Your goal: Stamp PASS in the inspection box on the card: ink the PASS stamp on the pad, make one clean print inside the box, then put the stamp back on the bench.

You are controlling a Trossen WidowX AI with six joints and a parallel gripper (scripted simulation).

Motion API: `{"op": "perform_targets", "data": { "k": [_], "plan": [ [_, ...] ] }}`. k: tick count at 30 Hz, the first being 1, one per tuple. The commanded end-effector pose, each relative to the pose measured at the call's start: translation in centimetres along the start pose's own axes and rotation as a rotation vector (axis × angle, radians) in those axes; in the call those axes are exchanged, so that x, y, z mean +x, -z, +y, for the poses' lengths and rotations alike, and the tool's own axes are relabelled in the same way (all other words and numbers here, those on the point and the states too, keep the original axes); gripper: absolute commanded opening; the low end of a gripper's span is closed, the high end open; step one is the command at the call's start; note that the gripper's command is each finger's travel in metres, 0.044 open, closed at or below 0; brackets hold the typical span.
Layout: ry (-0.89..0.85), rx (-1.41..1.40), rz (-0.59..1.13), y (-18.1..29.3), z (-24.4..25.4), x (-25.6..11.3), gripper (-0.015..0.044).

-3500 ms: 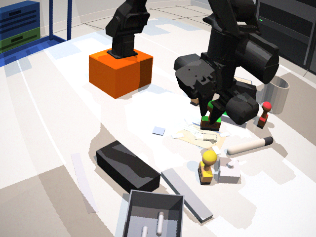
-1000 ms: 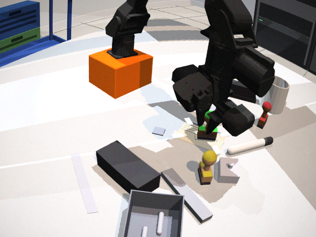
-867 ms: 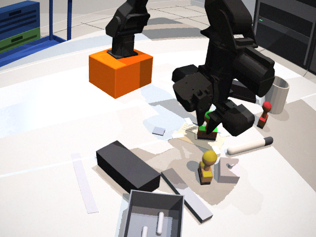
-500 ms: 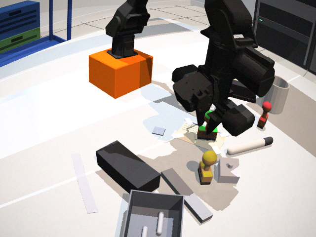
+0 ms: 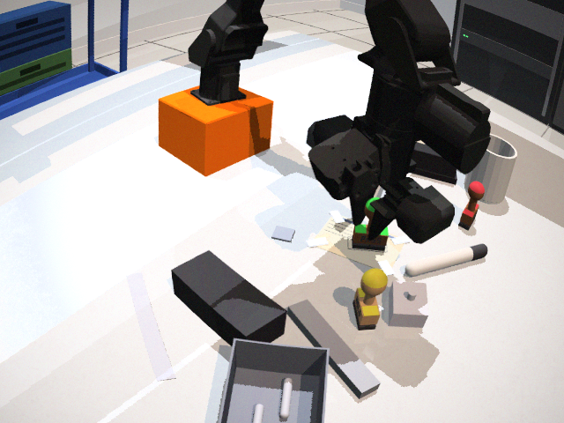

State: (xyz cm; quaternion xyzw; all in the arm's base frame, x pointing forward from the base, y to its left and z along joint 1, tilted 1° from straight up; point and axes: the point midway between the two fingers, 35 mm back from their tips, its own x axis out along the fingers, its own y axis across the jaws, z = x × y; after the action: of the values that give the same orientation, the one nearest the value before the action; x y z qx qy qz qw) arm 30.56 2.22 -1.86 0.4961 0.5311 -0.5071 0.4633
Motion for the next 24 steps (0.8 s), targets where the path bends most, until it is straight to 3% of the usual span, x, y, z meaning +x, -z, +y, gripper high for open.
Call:
{"op": "perform_targets", "data": {
  "k": [1,24],
  "plan": [
    [0.000,0.004,-0.004,-0.06,0.03,0.29,0.0000],
    [0.000,0.004,-0.004,-0.05,0.02,0.09,0.0000]
  ]
}}
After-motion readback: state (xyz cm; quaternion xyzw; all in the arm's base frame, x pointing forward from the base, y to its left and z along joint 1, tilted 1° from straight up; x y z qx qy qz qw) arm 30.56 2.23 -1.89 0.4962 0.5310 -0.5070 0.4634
